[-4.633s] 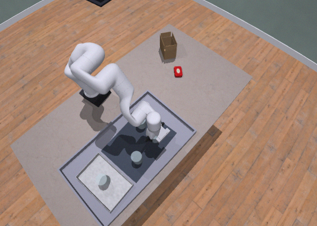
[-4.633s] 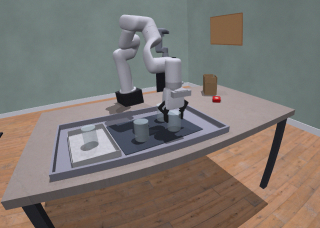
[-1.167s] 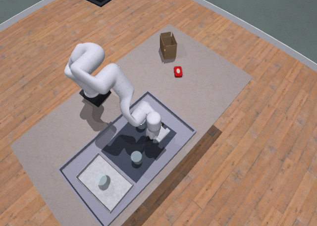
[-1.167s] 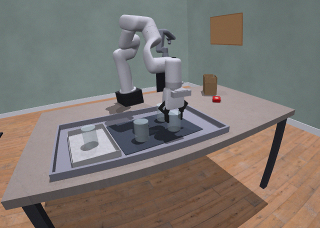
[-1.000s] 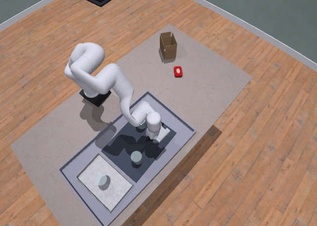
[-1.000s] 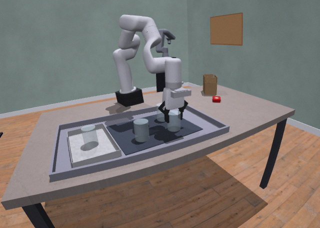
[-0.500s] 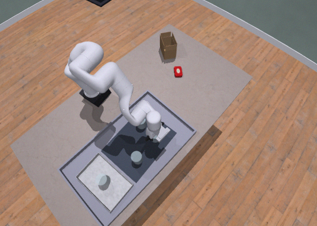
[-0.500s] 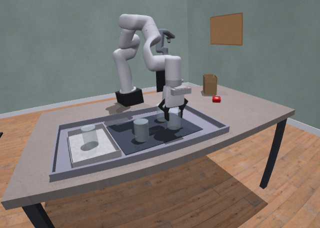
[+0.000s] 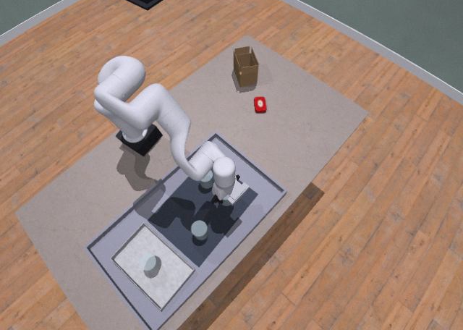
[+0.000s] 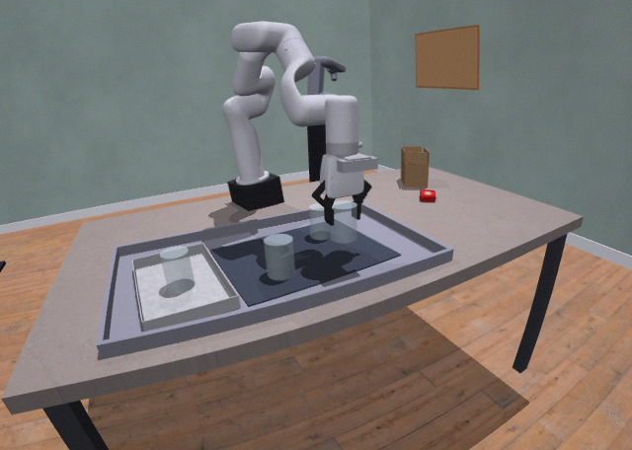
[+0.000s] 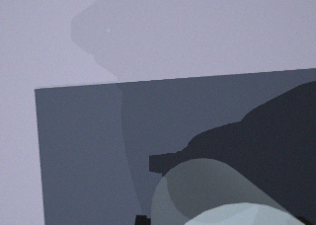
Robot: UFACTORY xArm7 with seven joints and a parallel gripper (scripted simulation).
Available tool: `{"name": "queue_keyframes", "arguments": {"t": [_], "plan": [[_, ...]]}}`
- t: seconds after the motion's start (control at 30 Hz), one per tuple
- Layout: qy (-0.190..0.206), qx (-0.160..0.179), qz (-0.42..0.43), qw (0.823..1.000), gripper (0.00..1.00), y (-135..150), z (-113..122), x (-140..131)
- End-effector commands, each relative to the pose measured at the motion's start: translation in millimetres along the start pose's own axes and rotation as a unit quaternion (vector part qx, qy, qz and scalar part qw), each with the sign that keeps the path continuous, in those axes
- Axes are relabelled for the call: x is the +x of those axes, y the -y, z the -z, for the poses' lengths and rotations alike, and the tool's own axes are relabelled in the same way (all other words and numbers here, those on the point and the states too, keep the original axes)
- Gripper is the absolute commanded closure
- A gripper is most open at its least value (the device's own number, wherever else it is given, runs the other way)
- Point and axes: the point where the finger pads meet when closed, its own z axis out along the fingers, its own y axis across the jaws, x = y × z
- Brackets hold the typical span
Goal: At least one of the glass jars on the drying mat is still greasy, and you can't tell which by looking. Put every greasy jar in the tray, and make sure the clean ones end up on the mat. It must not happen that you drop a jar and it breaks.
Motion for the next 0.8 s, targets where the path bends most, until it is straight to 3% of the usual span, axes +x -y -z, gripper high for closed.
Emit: {"name": "queue_keyframes", "arguments": {"t": [0.0,0.77], "plan": [[-0.003,0.001,0.000,1.000,1.00,0.4,10.2,1.9],[-0.003,0.001,0.000,1.000,1.00,0.4,63.5,1.6]]}}
